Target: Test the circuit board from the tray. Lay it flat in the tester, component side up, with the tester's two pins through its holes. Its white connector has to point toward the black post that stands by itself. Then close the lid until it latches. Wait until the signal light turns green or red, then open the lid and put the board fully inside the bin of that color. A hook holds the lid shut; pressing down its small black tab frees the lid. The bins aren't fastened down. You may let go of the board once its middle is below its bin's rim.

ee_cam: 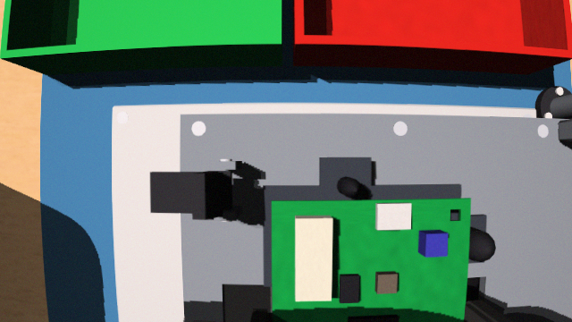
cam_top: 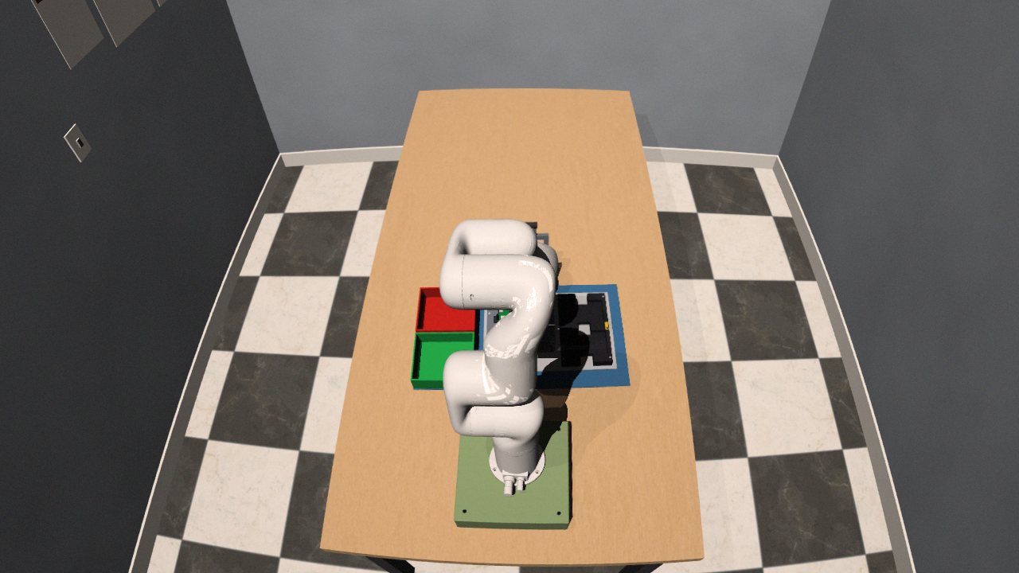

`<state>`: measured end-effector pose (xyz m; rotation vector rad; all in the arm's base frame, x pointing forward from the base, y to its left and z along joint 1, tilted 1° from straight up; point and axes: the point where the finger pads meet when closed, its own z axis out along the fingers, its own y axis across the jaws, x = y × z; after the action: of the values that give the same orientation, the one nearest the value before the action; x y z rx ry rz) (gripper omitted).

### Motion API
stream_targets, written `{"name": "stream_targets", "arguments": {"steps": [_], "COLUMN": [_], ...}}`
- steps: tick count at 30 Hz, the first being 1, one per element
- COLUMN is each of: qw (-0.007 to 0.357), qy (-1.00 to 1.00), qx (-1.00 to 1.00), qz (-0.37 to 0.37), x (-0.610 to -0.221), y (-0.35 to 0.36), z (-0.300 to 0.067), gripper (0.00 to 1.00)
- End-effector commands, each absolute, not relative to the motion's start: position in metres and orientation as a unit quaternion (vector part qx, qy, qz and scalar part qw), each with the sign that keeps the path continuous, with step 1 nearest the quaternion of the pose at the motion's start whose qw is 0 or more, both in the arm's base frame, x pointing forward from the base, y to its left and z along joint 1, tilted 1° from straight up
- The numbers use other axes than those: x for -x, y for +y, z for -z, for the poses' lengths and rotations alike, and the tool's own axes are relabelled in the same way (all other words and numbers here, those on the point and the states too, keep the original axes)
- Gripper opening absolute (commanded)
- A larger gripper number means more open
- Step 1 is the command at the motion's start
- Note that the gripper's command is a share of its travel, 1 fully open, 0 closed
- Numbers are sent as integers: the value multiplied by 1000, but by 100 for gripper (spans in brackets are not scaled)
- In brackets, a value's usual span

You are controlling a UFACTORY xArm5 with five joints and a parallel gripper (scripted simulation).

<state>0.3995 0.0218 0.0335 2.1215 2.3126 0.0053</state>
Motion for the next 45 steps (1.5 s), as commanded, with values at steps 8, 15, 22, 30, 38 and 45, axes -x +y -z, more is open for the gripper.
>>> {"name": "stream_targets", "arguments": {"steps": [8,15,22,30,38,45], "qw": [3,3,3,3,3,3], "qy": [737,737,737,737,737,737], "qx": [-676,-676,-676,-676,-676,-676], "qz": [-3,-3,-3,-3,-3,-3], "x": [-401,-401,-401,-401,-401,-400], "y": [22,22,22,22,22,22], "z": [-37,-39,-40,-42,-52,-77], "gripper": [79,79,79,79,79,79]}}
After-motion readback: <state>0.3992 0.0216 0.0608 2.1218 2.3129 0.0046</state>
